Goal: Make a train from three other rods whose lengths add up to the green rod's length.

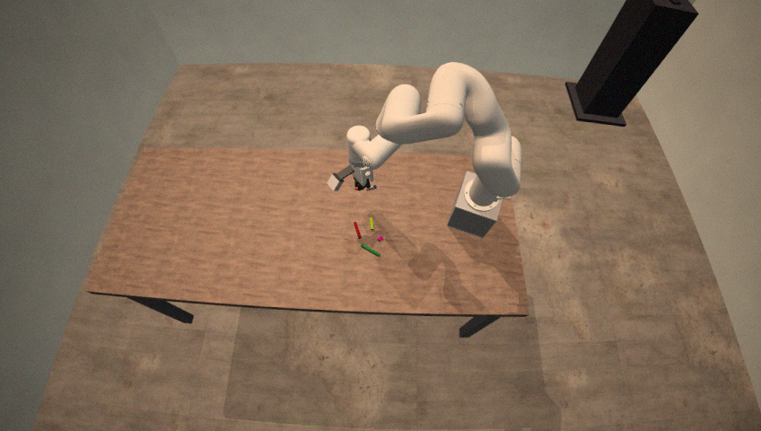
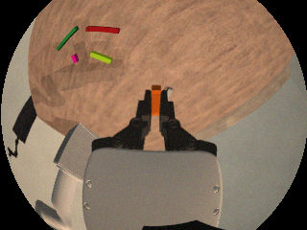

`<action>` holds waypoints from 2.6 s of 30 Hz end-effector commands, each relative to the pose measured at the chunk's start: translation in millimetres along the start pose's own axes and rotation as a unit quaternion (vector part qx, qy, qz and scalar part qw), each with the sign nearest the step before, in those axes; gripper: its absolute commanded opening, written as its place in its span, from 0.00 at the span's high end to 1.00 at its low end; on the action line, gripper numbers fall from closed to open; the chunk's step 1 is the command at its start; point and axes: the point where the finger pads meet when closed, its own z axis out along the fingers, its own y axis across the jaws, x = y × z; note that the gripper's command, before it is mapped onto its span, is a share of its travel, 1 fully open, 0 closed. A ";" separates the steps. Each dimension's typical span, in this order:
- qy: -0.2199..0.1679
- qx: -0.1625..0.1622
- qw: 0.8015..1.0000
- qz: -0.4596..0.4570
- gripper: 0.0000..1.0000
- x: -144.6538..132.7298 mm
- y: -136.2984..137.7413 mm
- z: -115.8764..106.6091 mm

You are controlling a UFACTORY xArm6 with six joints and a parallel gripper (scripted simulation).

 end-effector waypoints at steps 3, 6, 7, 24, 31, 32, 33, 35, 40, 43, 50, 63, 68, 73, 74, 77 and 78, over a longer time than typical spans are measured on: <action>-0.007 -0.001 0.997 0.083 0.96 -12.9 19.6 -1.1; -0.006 -0.002 0.989 0.150 0.96 -25.7 33.7 -1.3; -0.006 -0.002 0.987 0.163 0.96 -28.4 36.5 -1.3; -0.006 -0.002 0.985 0.171 0.96 -29.9 38.1 -0.3; -0.007 -0.002 0.985 0.171 0.96 -29.9 38.3 13.8; -0.007 -0.002 0.985 0.171 0.96 -29.8 38.4 17.3; -0.007 -0.002 0.985 0.171 0.96 -29.8 38.4 21.1; -0.007 -0.002 0.985 0.171 0.96 -29.8 38.5 29.4; -0.007 -0.002 0.985 0.171 0.96 -29.7 38.7 42.8; -0.007 -0.002 0.985 0.171 0.96 -29.6 38.8 56.1; -0.007 -0.002 0.985 0.171 0.96 -29.4 39.1 79.4; -0.007 -0.002 0.985 0.171 0.96 -29.4 39.2 85.9; -0.007 -0.002 0.985 0.171 0.96 -29.4 39.2 85.9; -0.007 -0.002 0.985 0.171 0.96 -29.4 39.2 85.9; -0.007 -0.002 0.985 0.171 0.96 -29.4 39.2 85.9; -0.007 -0.002 0.985 0.171 0.96 -29.4 39.2 85.9; -0.007 -0.002 0.985 0.171 0.96 -29.4 39.2 85.9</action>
